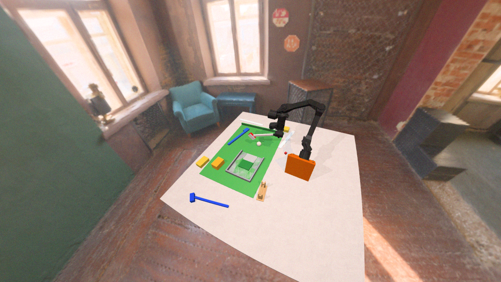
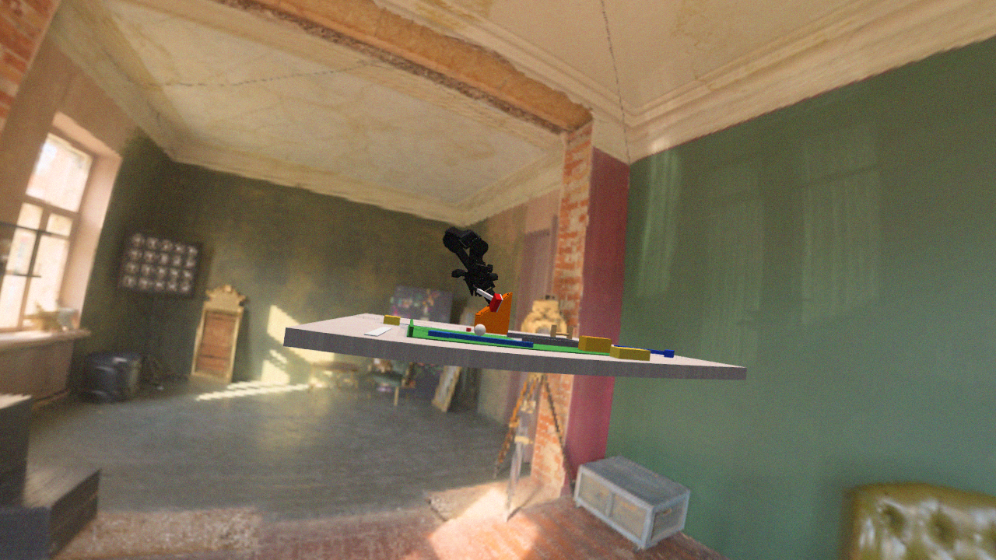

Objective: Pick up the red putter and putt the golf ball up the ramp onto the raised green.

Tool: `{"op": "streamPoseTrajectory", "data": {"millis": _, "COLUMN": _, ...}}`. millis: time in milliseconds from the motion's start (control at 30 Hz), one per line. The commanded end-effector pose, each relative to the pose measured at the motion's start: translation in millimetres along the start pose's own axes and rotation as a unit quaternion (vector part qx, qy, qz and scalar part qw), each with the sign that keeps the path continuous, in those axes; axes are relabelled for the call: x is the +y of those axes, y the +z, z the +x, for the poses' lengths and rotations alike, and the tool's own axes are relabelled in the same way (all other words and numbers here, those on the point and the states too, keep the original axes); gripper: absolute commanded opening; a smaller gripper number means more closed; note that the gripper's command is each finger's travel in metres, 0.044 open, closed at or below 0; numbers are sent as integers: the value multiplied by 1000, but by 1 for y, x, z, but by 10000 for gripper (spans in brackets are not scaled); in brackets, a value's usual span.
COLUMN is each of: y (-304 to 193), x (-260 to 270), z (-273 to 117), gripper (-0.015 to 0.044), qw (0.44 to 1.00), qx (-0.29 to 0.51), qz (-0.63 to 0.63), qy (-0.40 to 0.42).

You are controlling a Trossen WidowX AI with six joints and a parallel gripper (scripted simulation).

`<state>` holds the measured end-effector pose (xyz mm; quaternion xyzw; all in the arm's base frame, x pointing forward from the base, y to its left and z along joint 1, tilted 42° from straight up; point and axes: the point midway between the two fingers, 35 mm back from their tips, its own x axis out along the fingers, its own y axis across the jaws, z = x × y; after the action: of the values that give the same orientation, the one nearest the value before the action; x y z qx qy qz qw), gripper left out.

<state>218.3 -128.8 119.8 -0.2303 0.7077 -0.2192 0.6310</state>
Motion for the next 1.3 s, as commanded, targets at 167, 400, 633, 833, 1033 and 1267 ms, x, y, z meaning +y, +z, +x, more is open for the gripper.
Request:
{"op": "streamPoseTrajectory", "data": {"millis": 167, "y": -41, "x": -31, "z": 3, "gripper": 0, "qw": 994, "qx": 20, "qz": 107, "qy": -31}}
{"op": "streamPoseTrajectory", "data": {"millis": 400, "y": -44, "x": -34, "z": 8, "gripper": 0, "qw": 993, "qx": 22, "qz": 115, "qy": -33}}
{"op": "streamPoseTrajectory", "data": {"millis": 633, "y": -46, "x": -36, "z": 36, "gripper": 0, "qw": 993, "qx": 22, "qz": 115, "qy": -33}}
{"op": "streamPoseTrajectory", "data": {"millis": 833, "y": -47, "x": -36, "z": 44, "gripper": 0, "qw": 993, "qx": 22, "qz": 115, "qy": -34}}
{"op": "streamPoseTrajectory", "data": {"millis": 1033, "y": -47, "x": -37, "z": 52, "gripper": 0, "qw": 993, "qx": 22, "qz": 115, "qy": -34}}
{"op": "streamPoseTrajectory", "data": {"millis": 1267, "y": -48, "x": -38, "z": 63, "gripper": 0, "qw": 993, "qx": 22, "qz": 115, "qy": -34}}
